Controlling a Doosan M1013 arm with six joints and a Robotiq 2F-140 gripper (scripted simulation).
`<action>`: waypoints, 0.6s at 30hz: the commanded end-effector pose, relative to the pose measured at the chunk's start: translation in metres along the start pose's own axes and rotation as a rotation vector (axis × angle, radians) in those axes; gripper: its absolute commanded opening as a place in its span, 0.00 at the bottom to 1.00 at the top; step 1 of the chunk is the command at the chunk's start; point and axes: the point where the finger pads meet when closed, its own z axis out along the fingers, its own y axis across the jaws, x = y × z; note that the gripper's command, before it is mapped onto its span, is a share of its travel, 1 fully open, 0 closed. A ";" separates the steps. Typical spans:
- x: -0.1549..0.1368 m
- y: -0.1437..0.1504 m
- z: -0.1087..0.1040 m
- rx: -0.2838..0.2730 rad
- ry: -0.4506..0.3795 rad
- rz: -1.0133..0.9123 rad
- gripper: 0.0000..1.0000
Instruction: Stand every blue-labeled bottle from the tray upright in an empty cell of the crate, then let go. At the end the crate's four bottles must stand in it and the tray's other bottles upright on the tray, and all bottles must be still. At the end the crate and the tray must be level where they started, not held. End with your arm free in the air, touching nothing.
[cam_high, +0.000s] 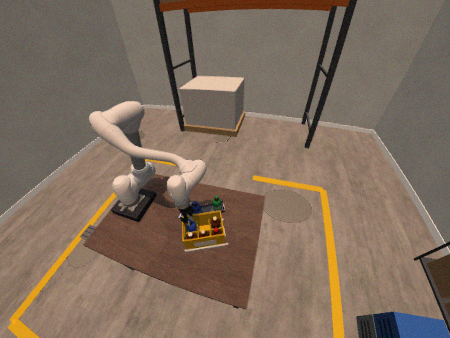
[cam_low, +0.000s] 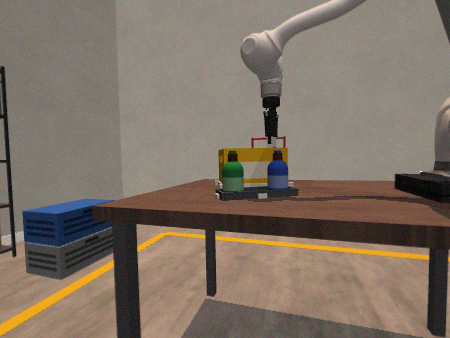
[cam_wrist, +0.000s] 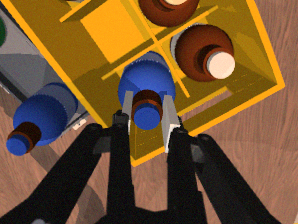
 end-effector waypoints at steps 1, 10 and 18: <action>0.000 0.000 0.000 0.000 0.000 0.000 0.00; 0.000 0.000 0.003 0.000 0.000 0.000 0.00; 0.000 0.000 0.005 0.000 0.000 0.000 0.00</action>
